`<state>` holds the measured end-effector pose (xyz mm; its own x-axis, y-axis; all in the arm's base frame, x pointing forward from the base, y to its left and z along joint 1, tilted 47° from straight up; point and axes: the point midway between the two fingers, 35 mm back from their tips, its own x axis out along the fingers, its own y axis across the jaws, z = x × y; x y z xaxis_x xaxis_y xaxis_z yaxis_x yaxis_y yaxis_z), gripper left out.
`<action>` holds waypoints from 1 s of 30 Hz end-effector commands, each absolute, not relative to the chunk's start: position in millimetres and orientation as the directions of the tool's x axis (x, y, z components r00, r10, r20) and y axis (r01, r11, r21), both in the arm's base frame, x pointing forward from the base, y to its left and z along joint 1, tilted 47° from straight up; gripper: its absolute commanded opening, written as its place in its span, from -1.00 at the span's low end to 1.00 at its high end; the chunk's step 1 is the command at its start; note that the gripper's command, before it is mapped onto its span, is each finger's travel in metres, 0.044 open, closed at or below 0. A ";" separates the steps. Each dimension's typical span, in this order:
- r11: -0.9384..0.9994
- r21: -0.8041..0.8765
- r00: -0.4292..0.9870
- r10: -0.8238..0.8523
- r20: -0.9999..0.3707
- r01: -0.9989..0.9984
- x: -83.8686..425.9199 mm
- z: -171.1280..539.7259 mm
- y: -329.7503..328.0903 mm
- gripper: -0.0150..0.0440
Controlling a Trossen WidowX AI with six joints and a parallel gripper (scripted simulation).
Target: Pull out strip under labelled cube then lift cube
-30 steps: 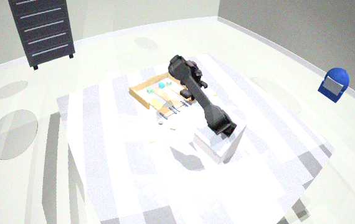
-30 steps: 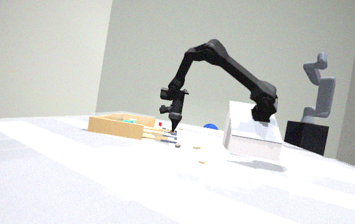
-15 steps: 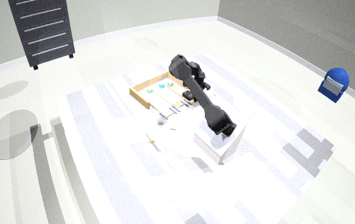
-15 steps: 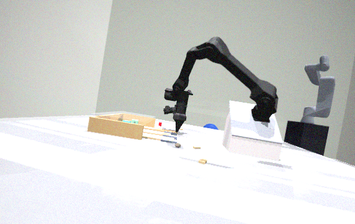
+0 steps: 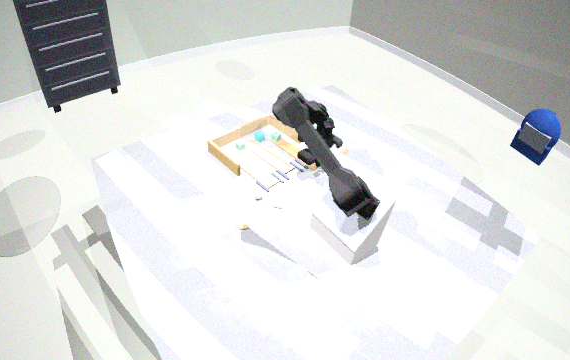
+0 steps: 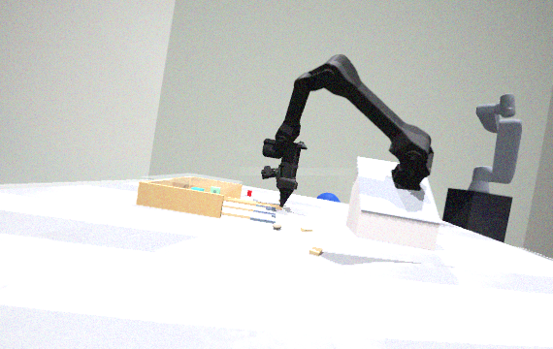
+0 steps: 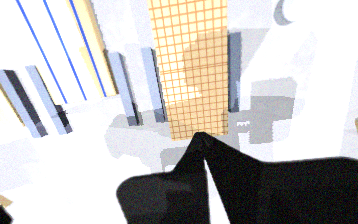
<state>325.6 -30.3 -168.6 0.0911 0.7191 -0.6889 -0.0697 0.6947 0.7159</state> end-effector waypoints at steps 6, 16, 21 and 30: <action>0.693 0.718 0.068 0.720 -0.690 -0.060 303.9 -173.4 -26.5 -0.49; 0.694 0.718 0.068 0.720 -0.690 -0.059 288.7 -175.5 -26.2 -0.49; 0.694 0.718 0.068 0.720 -0.690 -0.059 281.3 -176.6 -26.1 -0.49; 0.694 0.718 0.067 0.720 -0.691 -0.059 269.2 -178.2 -26.1 -0.49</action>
